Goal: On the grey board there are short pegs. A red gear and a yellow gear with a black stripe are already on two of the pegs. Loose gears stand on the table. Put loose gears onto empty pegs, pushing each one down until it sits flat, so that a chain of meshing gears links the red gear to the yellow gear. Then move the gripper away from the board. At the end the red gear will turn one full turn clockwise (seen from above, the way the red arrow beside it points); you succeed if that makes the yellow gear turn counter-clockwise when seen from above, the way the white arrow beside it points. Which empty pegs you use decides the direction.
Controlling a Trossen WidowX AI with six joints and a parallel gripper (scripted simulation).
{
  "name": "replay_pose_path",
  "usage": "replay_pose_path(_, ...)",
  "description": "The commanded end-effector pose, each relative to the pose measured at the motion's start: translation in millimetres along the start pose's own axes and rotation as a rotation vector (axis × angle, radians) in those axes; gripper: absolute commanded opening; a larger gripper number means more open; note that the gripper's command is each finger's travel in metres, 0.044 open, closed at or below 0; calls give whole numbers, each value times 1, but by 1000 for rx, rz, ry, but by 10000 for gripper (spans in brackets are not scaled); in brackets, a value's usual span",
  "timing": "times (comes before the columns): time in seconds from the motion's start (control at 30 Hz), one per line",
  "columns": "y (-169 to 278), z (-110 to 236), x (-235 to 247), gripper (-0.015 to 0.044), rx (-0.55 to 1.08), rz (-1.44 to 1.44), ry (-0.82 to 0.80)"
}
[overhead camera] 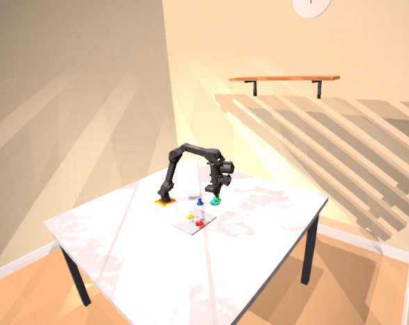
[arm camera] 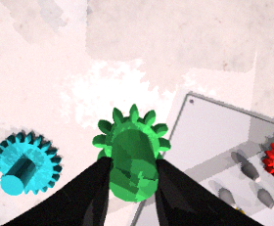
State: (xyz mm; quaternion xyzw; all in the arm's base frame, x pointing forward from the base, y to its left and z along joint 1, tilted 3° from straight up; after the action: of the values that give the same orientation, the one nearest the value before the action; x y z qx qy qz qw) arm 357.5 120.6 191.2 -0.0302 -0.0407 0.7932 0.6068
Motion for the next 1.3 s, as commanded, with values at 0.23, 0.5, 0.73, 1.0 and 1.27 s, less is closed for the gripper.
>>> replay_pose_path(0.23, 3, 30, -1, 0, -22, 3, -4)
replay_pose_path(0.5, 7, 47, -2, 0, -28, 3, -4)
replay_pose_path(0.73, 10, 61, -3, 0, -32, 3, -4)
replay_pose_path(1.0, 11, 55, -12, 0, -29, 3, -2)
replay_pose_path(1.27, 12, 45, -29, 0, -22, 3, 2)
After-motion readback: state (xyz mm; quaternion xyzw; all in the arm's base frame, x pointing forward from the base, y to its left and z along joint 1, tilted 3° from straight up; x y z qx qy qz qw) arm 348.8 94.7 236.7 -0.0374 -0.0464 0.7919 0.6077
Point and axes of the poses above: the point midway between the two fingers, 35 mm back from their tips, its own z axis back along the fingers, its own x axis across the jaws, y = z × x, the point moved 2 cm from there along z, back along the fingers, and after that the axes turned 3 degrees about -z, right-handed, at the moved point
